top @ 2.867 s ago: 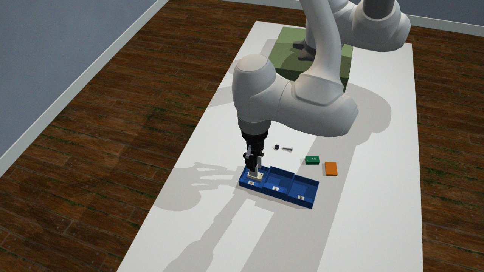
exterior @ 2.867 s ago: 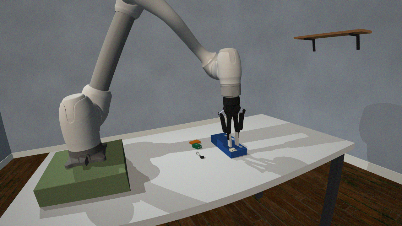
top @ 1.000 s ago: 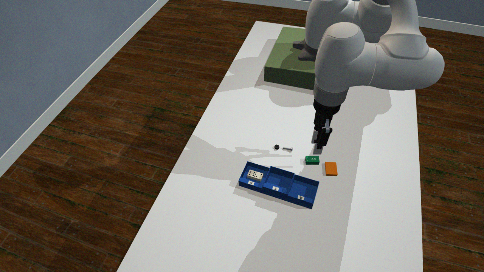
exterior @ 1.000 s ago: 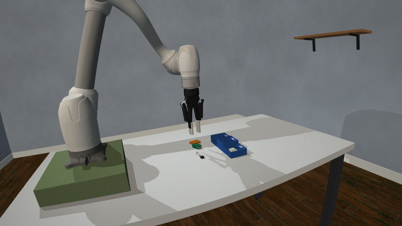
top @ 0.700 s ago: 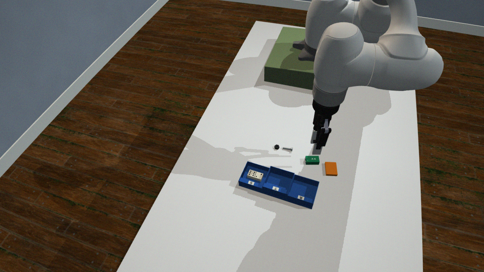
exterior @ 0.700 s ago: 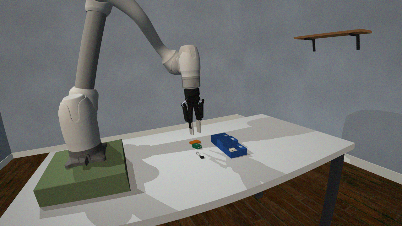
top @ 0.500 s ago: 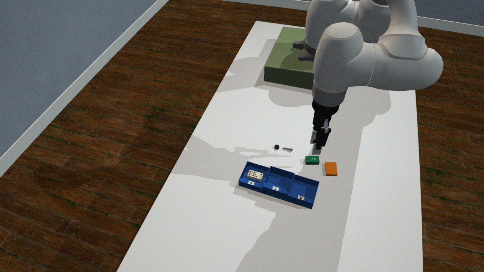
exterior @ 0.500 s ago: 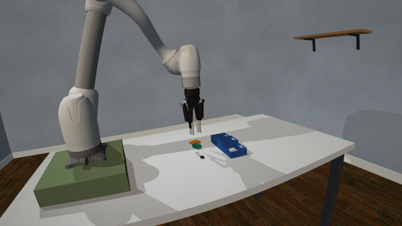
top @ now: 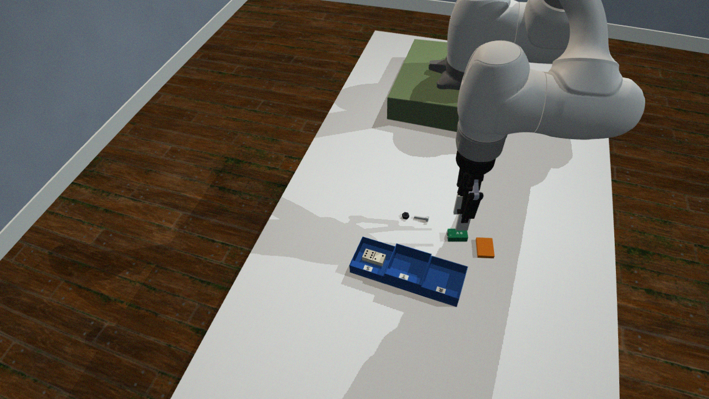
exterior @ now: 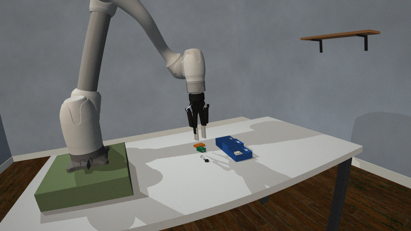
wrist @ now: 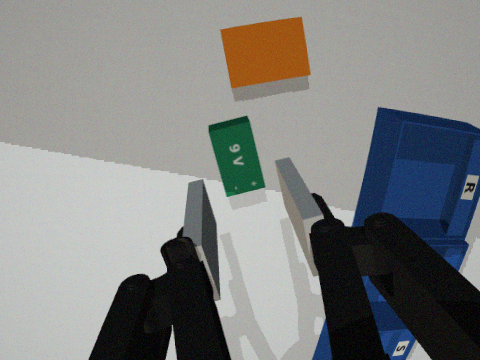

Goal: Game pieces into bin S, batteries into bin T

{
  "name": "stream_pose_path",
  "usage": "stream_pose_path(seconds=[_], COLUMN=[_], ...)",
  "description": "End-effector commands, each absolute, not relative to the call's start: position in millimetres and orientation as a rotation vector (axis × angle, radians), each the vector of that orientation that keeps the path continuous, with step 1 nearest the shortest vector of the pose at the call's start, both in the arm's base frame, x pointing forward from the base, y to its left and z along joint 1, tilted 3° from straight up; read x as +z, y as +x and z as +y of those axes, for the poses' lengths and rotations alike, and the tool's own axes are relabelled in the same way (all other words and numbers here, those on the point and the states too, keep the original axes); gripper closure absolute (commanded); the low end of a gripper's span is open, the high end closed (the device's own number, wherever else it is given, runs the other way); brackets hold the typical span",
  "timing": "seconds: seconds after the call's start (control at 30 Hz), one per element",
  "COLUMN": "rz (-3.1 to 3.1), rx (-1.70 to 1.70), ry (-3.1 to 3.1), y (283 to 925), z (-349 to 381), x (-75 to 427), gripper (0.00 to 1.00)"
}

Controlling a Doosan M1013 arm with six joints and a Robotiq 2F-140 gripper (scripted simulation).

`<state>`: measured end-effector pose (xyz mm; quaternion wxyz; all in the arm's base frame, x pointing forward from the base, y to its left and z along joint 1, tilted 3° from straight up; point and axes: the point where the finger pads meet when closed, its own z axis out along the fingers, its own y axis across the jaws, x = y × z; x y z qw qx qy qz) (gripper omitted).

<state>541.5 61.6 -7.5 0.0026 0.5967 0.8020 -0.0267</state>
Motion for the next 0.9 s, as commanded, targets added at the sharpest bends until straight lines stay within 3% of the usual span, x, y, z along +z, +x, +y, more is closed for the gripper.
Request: stream_pose_path(seconds=[0.0,0.3,0.87], rz=[2.515,2.515,2.515], rx=[-0.083,-0.083,-0.083], ry=[1.871,1.871,1.871], y=[541,541,540], z=[61,59,59], x=[-22,-58,-71], gripper=[0.75,0.75,0.75])
